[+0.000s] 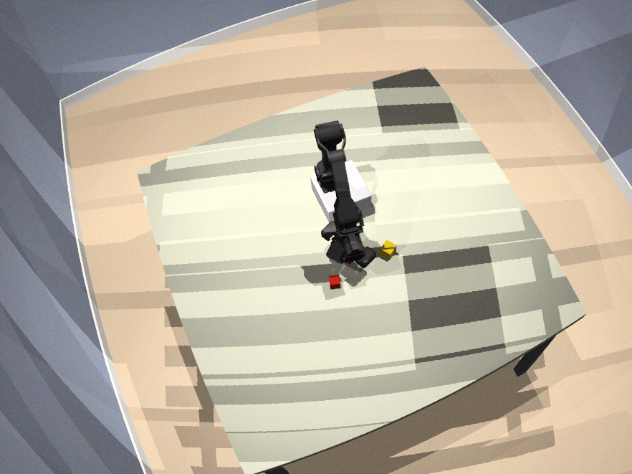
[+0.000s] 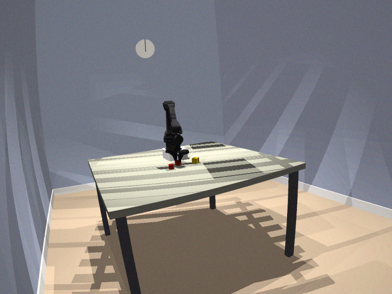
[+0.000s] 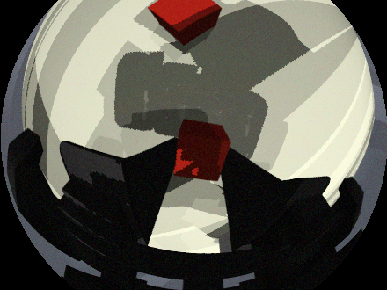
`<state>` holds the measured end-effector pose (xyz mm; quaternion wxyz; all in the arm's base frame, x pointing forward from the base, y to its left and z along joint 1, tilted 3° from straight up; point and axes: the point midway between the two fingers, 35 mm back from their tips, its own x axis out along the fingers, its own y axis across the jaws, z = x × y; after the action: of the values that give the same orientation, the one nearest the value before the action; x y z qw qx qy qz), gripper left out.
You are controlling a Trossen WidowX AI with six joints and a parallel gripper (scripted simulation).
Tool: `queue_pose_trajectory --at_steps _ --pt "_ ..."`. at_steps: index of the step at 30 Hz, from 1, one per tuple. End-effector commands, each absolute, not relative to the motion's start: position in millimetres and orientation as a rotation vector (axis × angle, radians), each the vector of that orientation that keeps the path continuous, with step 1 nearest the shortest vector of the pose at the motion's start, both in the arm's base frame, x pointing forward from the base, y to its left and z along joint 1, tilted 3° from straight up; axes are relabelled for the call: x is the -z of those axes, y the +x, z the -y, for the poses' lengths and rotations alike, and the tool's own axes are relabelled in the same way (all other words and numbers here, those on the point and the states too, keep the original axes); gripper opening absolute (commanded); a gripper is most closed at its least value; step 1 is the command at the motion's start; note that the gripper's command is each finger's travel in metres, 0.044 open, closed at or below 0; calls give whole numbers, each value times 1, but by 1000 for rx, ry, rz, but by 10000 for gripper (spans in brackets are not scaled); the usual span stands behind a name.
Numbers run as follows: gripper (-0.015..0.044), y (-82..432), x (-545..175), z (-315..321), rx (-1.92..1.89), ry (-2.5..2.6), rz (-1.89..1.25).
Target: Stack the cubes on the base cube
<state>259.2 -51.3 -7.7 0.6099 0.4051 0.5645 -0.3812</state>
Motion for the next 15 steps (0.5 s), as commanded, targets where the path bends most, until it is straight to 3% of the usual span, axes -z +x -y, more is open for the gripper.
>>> queue_pose_trajectory --at_steps 1,15 --pt "105 260 0 51 882 943 -1302" --pt "105 262 -42 51 882 943 -1302"
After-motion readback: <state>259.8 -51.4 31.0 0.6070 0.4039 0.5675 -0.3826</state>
